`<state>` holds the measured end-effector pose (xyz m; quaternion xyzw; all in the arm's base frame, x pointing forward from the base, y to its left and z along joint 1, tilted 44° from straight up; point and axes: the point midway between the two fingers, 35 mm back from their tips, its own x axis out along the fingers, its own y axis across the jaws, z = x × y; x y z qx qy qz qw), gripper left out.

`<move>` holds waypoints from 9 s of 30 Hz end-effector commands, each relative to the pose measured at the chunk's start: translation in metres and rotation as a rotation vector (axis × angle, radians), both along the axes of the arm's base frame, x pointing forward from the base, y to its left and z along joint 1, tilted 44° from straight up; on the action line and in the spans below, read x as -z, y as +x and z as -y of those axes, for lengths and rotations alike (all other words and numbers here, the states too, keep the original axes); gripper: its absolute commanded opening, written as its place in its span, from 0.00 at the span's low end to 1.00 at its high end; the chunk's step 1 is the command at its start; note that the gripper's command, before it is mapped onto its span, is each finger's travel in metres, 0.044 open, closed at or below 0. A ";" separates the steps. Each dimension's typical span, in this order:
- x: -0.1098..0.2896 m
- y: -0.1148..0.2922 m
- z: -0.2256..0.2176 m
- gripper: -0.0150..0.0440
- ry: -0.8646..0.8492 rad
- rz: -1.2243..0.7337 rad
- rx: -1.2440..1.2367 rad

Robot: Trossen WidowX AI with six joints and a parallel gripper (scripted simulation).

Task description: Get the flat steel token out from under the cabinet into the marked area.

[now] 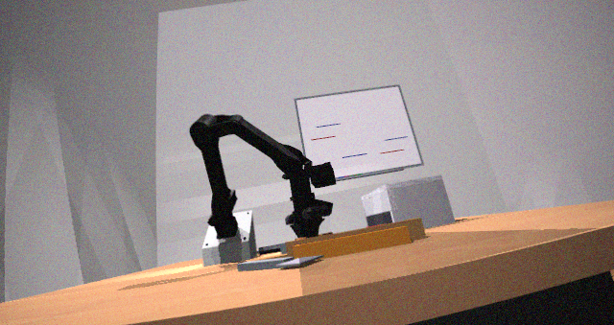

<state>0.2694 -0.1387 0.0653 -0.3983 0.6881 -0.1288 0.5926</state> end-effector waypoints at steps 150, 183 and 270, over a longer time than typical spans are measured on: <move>0.031 0.103 -0.036 0.25 0.003 0.001 -0.001; 0.040 0.134 -0.047 0.25 0.003 0.003 -0.001; 0.089 0.120 -0.094 0.25 0.007 0.002 -0.001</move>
